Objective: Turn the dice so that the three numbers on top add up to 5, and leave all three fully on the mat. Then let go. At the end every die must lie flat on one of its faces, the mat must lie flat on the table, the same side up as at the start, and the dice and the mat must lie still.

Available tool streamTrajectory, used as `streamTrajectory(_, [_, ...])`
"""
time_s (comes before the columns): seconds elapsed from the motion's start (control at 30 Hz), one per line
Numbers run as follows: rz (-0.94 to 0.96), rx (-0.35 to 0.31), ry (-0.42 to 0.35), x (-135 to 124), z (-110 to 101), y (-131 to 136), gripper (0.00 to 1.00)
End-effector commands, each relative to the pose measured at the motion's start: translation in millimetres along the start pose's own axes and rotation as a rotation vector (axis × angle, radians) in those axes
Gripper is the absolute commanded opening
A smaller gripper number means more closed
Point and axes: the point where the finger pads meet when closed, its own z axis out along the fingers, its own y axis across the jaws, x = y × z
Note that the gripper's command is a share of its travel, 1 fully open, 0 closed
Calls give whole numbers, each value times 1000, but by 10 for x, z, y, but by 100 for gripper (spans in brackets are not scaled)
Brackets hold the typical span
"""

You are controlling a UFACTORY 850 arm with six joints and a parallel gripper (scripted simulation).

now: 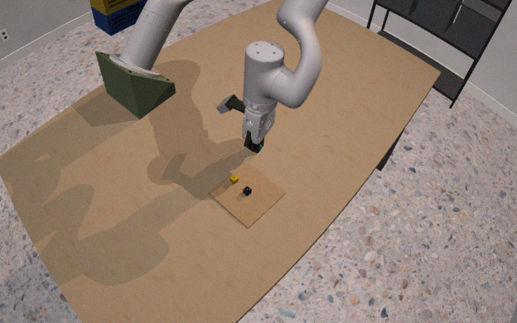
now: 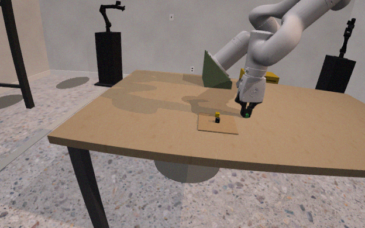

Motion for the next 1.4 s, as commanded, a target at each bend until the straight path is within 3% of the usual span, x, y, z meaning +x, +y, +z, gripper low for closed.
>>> streamTrajectory(0.0, [0,0,-1,-7,-5,-2,11])
streamTrajectory(0.4, [0,0,-1,-7,-42,-2,11])
streamTrajectory(0.63, [0,0,-1,-6,-431,-2,11])
streamTrajectory(0.7, [0,0,-1,-6,-431,-2,11])
streamTrajectory(0.97, [0,0,-1,-6,-940,-1,11])
streamTrajectory(1.37, [0,0,-1,-5,-1005,-1,11])
